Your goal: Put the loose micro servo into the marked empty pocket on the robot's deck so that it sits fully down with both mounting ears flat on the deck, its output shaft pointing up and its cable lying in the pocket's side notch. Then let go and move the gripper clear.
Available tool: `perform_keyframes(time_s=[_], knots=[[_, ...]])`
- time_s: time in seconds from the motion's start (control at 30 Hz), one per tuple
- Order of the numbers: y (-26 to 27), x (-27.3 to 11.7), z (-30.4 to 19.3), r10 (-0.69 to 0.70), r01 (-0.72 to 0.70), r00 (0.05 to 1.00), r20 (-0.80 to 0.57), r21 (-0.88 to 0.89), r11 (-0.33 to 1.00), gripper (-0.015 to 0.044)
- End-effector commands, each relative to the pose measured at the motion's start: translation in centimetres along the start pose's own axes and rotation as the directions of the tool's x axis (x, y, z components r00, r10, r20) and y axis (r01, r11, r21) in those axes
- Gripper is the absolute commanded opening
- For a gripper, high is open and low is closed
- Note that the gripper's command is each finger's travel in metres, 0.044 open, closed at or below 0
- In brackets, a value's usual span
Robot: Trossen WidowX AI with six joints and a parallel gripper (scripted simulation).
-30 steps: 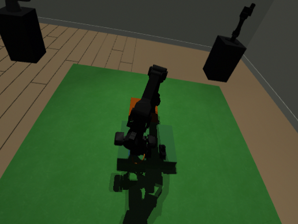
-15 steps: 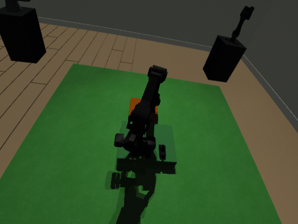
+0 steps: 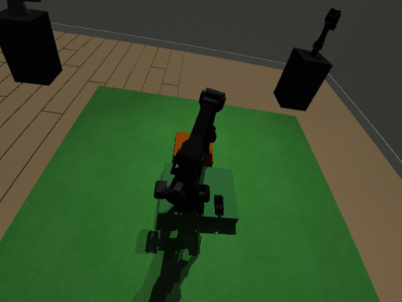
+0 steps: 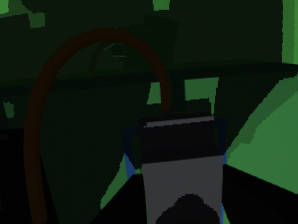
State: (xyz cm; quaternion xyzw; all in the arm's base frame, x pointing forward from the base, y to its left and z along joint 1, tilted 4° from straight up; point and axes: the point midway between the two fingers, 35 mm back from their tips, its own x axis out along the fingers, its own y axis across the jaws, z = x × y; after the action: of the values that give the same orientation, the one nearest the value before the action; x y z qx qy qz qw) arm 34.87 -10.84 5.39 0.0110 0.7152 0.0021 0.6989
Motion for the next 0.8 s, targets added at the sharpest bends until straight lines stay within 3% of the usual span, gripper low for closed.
perform_keyframes(time_s=[0.0,0.17,0.4,0.53,0.7,0.77], knots=[[0.0,-0.2,0.0,0.001,-0.001,1.000,0.002,0.004,1.000,0.0187],[0.0,-3.3,-0.1,0.001,-0.001,1.000,0.001,0.004,1.000,0.0187],[0.0,-3.5,0.0,0.000,0.000,1.000,0.002,0.004,1.000,0.0187],[-0.2,-4.3,-1.5,-0.001,0.001,1.000,0.002,0.002,1.000,0.0292],[-0.3,-7.7,-6.6,-0.001,0.001,1.000,-0.004,0.003,1.000,0.0424],[-0.2,-9.0,-9.0,0.000,0.000,1.000,-0.007,0.004,1.000,0.0440]])
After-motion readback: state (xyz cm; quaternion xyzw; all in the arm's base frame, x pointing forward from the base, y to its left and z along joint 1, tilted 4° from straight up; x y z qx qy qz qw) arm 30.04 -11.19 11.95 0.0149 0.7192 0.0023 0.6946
